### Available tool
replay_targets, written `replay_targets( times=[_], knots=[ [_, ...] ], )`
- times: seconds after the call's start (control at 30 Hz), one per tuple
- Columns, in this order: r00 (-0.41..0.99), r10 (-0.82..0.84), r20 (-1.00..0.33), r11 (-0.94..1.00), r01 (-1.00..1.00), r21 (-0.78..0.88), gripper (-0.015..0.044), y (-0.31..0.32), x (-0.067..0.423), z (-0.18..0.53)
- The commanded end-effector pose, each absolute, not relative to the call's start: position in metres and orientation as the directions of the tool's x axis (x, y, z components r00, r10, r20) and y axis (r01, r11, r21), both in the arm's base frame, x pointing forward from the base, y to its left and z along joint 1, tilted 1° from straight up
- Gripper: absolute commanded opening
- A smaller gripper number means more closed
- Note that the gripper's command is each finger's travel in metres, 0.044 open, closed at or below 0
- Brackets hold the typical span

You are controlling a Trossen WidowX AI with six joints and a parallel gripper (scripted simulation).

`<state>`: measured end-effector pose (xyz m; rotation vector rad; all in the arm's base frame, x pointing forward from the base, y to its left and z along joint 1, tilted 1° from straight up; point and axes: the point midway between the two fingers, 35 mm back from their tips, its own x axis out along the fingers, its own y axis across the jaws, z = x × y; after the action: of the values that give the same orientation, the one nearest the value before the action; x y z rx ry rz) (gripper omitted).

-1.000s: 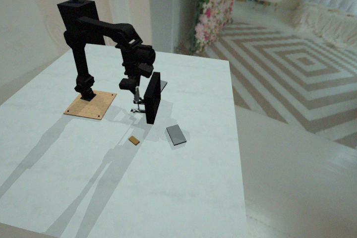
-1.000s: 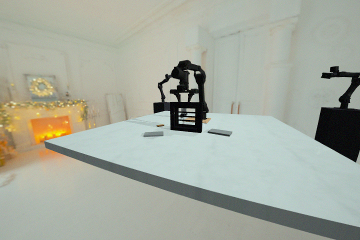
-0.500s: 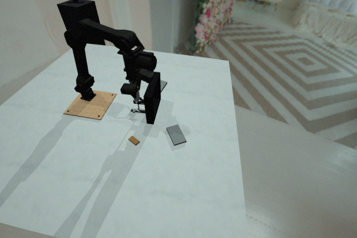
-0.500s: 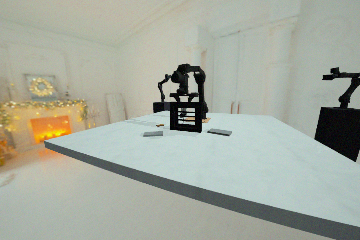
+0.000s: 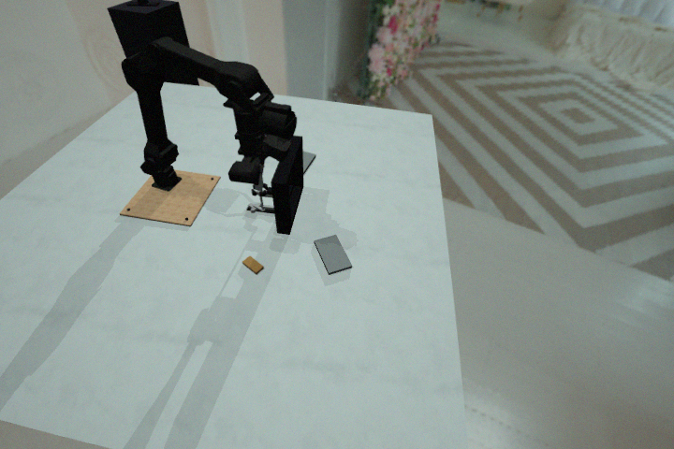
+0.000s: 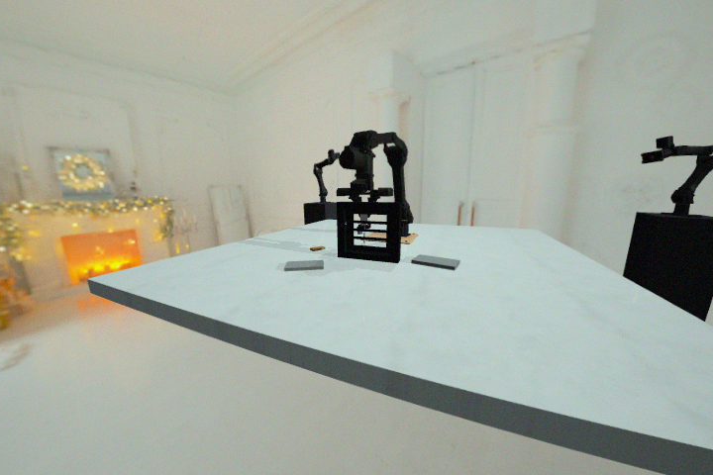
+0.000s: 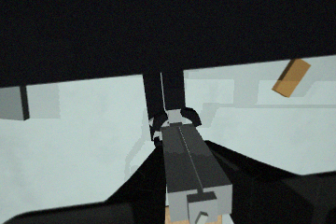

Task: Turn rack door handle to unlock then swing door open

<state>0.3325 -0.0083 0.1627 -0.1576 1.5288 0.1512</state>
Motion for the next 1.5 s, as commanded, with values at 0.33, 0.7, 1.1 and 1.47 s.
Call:
replay_targets(
  times=[0.33, 0.7, 1.1, 1.47],
  knots=[
    [0.037, 0.0, -0.999, 0.98, -0.199, -0.007, 0.0016, -0.0081, 0.3326, 0.1623],
    [0.037, 0.0, -0.999, 0.993, 0.119, 0.004, 0.0014, -0.0081, 0.3326, 0.1623],
    [0.037, 0.0, -0.999, 0.758, 0.652, 0.024, 0.0014, -0.0082, 0.3326, 0.1623],
    [0.037, 0.0, -0.999, 0.313, 0.949, 0.035, 0.0014, -0.0082, 0.3326, 0.1622]
  ],
)
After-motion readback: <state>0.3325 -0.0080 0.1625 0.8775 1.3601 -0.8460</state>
